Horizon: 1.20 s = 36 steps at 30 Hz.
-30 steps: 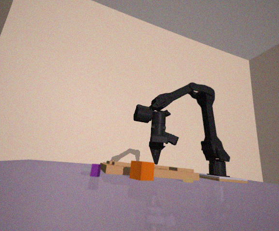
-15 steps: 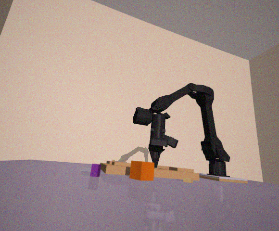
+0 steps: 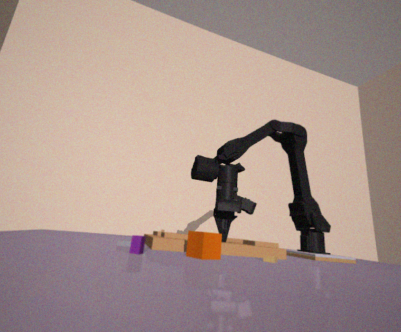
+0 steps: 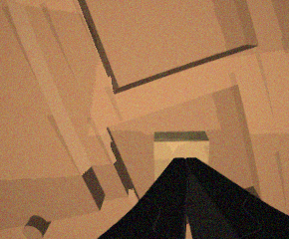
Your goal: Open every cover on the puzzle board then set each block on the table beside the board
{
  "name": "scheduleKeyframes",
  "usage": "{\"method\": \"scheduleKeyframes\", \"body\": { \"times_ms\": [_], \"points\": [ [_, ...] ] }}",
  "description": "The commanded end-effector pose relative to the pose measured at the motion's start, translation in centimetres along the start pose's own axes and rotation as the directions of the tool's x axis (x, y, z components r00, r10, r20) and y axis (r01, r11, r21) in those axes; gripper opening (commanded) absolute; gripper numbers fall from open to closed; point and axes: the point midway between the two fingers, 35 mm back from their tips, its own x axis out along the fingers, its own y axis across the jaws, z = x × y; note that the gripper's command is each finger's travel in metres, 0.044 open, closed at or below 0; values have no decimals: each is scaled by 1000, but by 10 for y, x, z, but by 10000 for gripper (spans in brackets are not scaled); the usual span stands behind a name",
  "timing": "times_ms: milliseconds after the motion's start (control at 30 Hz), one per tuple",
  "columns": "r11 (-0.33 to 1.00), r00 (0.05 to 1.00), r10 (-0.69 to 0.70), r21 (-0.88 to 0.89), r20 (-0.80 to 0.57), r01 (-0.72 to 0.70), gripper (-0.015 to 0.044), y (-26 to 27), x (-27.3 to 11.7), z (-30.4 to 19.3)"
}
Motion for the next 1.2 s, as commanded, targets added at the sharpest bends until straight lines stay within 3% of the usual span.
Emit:
{"method": "scheduleKeyframes", "body": {
  "times_ms": [0,867,1033,1167],
  "points": [
    [1000,1000,-1,-1,2,1,0,-2,3,-1],
    [1000,1000,-1,31,2,1,0,-2,3,0],
    [940,1000,-1,342,2,1,0,-2,2,0],
    [737,1000,-1,676,2,0,0,-2,1,0]
  ]
}}
